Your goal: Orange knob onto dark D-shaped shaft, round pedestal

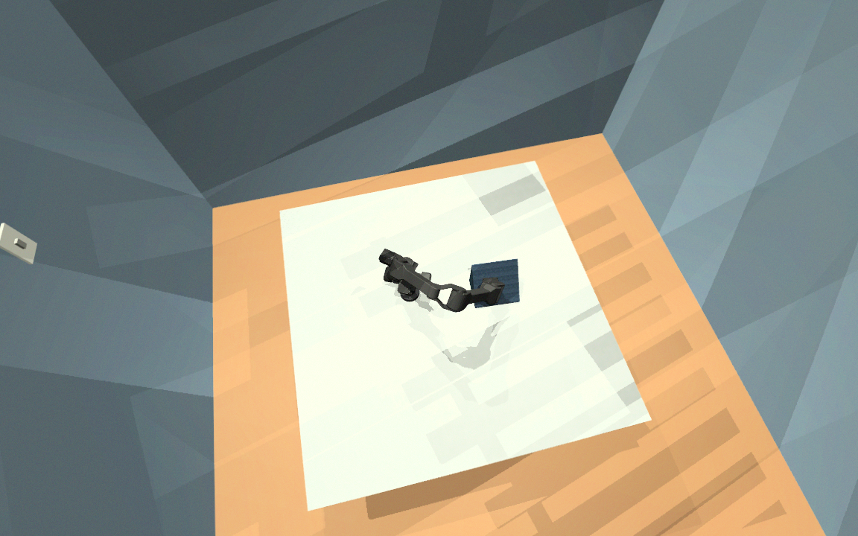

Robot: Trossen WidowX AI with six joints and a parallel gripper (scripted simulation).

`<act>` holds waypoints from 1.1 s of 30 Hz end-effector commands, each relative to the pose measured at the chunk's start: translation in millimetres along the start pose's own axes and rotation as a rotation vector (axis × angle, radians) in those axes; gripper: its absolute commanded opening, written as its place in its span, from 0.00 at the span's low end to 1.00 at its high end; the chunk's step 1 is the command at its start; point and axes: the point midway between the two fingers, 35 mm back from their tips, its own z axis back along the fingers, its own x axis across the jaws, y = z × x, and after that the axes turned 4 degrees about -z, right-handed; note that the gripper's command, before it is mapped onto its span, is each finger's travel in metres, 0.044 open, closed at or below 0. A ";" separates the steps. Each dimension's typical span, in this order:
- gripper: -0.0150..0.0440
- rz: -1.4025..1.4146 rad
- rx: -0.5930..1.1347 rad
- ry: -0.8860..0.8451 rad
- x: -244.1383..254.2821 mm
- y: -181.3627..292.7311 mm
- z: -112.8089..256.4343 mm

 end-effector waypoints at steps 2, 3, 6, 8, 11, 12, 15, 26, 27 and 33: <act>0.25 0.068 0.001 0.005 -1.8 -0.1 1.1; 0.25 0.068 0.001 0.005 -1.6 -0.2 1.0; 0.25 0.068 0.001 0.005 -1.1 -0.2 0.4; 0.25 0.068 0.001 0.005 -0.6 -0.1 0.0; 0.25 0.068 0.001 0.005 0.1 0.0 -0.7; 0.25 0.068 0.001 0.005 0.5 0.1 -0.9; 0.25 0.068 0.001 0.005 1.2 0.3 -1.0; 0.25 0.068 0.001 0.005 0.3 0.3 -3.1; 0.25 0.068 0.001 0.005 0.3 0.3 -3.1; 0.25 0.068 0.001 0.005 -0.3 0.6 -0.1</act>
